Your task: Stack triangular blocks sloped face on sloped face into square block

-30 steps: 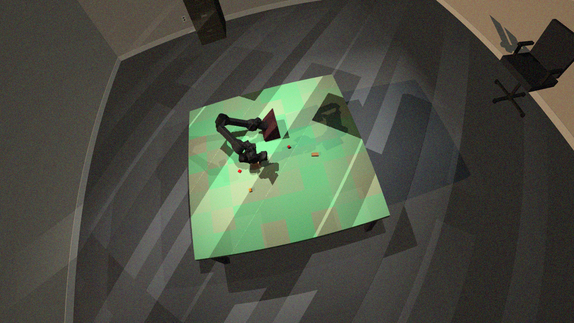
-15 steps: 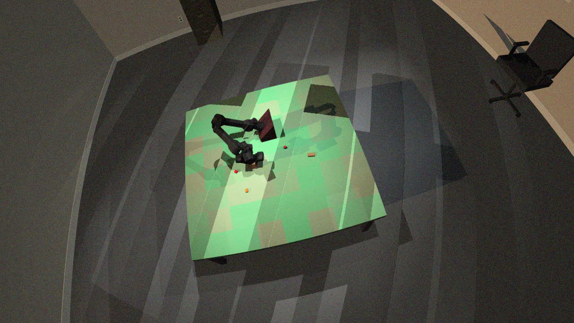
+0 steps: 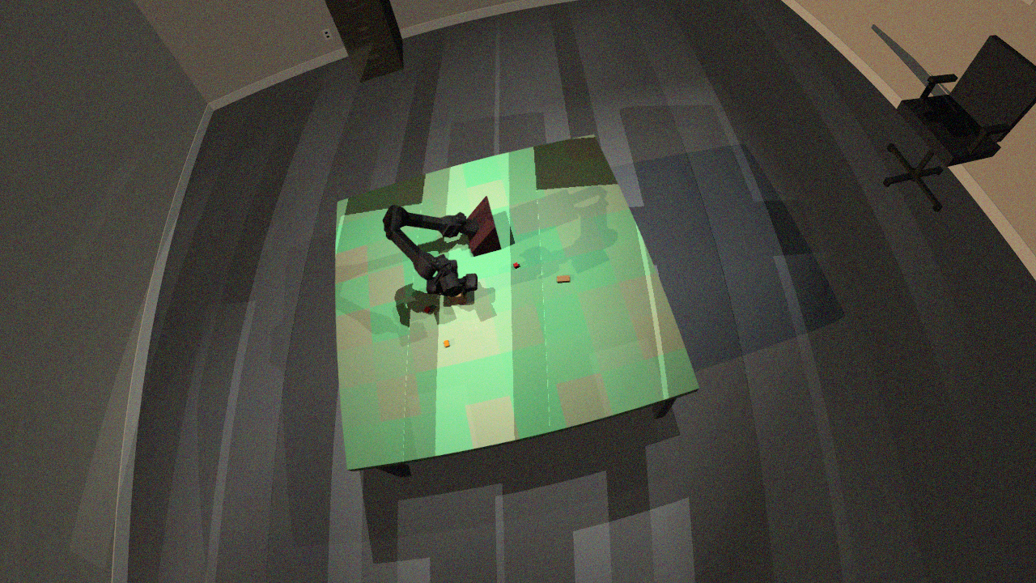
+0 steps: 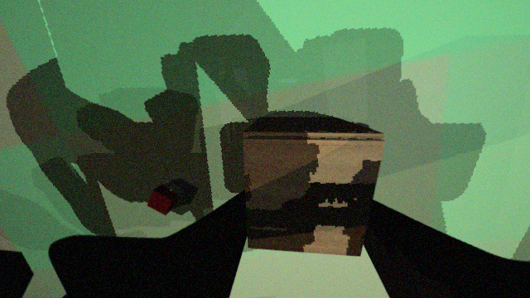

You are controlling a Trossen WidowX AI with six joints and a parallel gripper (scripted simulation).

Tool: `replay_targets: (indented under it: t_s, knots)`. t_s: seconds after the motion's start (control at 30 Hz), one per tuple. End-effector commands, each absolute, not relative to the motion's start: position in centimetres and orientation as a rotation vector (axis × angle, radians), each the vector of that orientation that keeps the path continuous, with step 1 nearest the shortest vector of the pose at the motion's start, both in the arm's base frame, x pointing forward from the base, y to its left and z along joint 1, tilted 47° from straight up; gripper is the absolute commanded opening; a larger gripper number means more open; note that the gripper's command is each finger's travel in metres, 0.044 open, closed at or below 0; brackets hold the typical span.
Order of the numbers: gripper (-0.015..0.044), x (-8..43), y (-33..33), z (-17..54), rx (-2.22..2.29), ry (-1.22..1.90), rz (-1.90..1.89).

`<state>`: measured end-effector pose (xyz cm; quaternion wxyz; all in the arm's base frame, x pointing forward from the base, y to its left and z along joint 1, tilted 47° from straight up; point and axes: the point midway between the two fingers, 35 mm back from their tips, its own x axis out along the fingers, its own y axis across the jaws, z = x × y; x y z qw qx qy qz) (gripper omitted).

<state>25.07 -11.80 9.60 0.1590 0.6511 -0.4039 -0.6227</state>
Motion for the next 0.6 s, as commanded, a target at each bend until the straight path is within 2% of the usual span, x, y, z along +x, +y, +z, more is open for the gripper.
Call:
replay_targets:
  t_s: [0.0,0.53,0.57]
  knots:
    - [0.0000,25.06,-11.89,9.62,1.858,-1.154,-1.775]
    - [0.0000,25.04,-11.93,9.57,1.857,-1.153,-1.775]
    - [0.0026,25.02,-11.86,9.52,1.861,-1.154,-1.780]
